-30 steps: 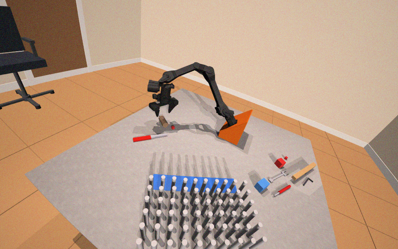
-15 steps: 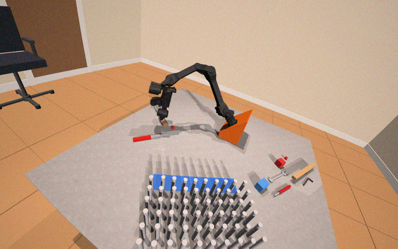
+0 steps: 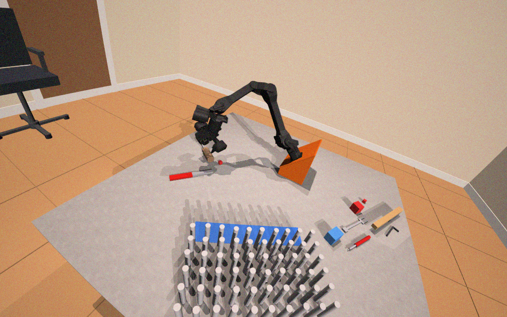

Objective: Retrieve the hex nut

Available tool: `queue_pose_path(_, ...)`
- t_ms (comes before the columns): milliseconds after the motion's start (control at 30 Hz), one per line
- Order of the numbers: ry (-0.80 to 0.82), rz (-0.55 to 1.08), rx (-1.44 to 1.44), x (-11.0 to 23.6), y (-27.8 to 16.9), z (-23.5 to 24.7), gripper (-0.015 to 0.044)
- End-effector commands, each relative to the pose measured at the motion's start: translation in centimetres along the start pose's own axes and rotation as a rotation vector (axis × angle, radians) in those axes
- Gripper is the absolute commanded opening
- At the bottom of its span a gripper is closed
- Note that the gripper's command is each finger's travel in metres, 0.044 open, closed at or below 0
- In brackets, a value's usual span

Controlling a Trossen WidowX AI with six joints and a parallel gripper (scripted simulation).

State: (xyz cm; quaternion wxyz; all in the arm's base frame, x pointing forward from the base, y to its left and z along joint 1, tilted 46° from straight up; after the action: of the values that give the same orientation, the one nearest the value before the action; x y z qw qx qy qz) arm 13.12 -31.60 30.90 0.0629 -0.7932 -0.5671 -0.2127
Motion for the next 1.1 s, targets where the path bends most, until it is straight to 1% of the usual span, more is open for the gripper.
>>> queue_pose_path(0, -0.117, 0.082, 0.783, 0.83, -0.67, 0.44, 0.044)
queue_pose_path(233, -0.136, 0.144, 1.139, 1.11, -0.92, 0.74, 0.044)
queue_pose_path(800, -0.136, 0.146, 1.148, 1.12, -0.93, 0.75, 0.044)
queue_pose_path(1000, -0.136, 0.146, 1.148, 1.12, -0.93, 0.75, 0.0282)
queue_pose_path(1067, -0.136, 0.146, 1.148, 1.12, -0.93, 0.75, 0.028)
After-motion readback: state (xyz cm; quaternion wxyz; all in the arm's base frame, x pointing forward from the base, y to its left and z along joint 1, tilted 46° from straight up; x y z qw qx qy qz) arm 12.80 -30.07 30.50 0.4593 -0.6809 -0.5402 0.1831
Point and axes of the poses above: the point midway between the two fingers, 35 mm back from their tips, its own x axis back along the fingers, its own z axis across the jaws, y = z × x, the point moved 1 cm from there along x, back along the fingers
